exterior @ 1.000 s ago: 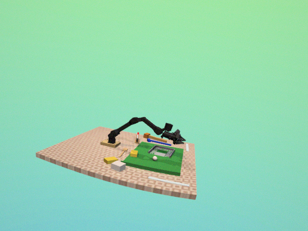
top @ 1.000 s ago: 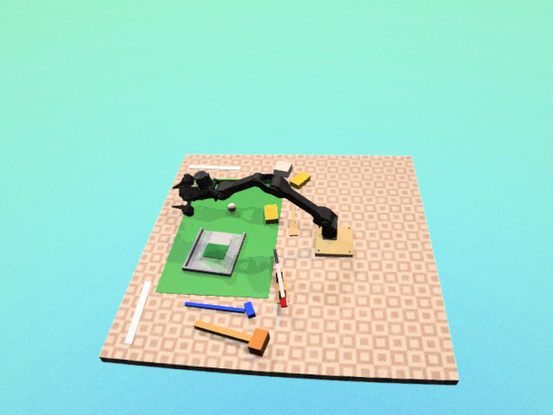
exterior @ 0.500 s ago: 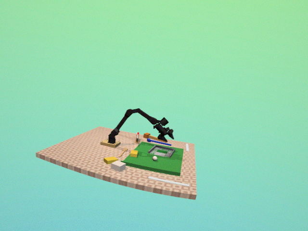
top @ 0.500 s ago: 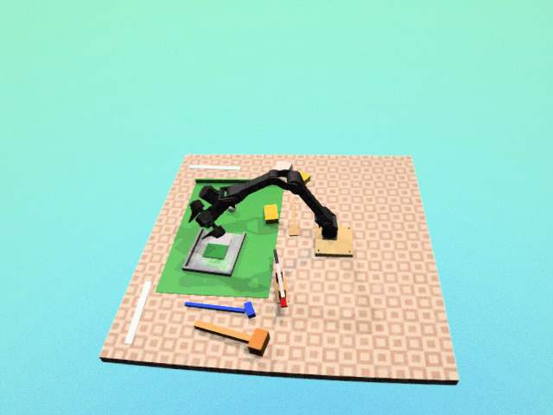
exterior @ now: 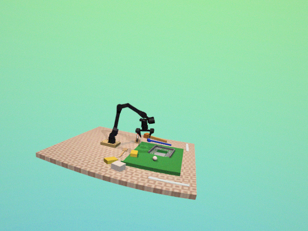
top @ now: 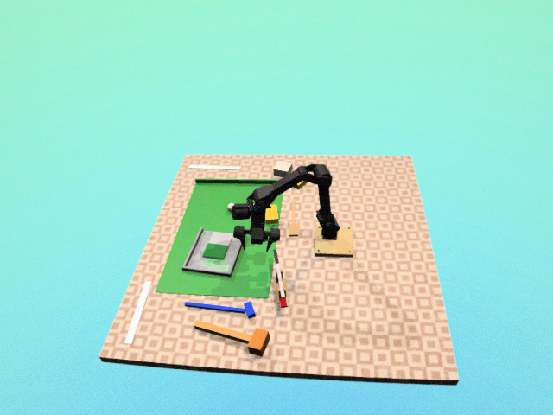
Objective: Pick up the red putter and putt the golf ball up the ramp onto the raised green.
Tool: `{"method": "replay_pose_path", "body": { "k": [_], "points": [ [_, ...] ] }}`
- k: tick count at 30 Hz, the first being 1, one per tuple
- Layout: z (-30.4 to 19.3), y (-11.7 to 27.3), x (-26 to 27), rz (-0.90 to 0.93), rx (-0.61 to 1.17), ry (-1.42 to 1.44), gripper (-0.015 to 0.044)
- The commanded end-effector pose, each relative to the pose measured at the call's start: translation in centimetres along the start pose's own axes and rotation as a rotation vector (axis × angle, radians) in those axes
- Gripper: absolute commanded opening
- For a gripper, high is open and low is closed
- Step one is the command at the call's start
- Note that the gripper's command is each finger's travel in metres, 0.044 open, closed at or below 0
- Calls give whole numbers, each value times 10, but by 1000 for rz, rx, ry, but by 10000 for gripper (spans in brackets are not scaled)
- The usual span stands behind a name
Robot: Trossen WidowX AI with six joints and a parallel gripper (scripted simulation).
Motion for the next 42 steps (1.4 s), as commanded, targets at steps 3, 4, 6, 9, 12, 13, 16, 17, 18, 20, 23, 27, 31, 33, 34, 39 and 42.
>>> {"method": "replay_pose_path", "body": {
  "k": [3,4,6,9,12,13,16,17,18,20,23,27,31,33,34,39,42],
  "points": [
    [3,6,59,187,7,120,440],
    [3,6,59,187,7,120,440],
    [3,6,59,187,7,120,440],
    [5,5,61,187,7,119,440],
    [5,4,61,187,7,119,440],
    [4,2,61,187,7,119,440],
    [1,-8,62,187,7,119,440],
    [0,-13,63,187,7,119,440],
    [-1,-16,64,188,7,119,440],
    [-1,-17,64,188,7,119,440],
    [-2,-20,65,188,7,119,440],
    [-6,-36,67,188,7,119,440],
    [-7,-39,68,188,7,119,440],
    [-8,-40,68,188,7,119,440],
    [-8,-41,68,188,7,119,440],
    [-10,-47,69,188,7,119,440],
    [-11,-52,70,188,6,119,440]
  ]
}}
Point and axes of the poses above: the point midway between the two fingers, 35 mm back from their tips, its own y axis back along the fingers, its own x axis across the jaws, z = x × y, the point moved 8 cm from there along y, back along the fingers, and after that the axes turned 1 degree about -y, right-handed, at the moved point
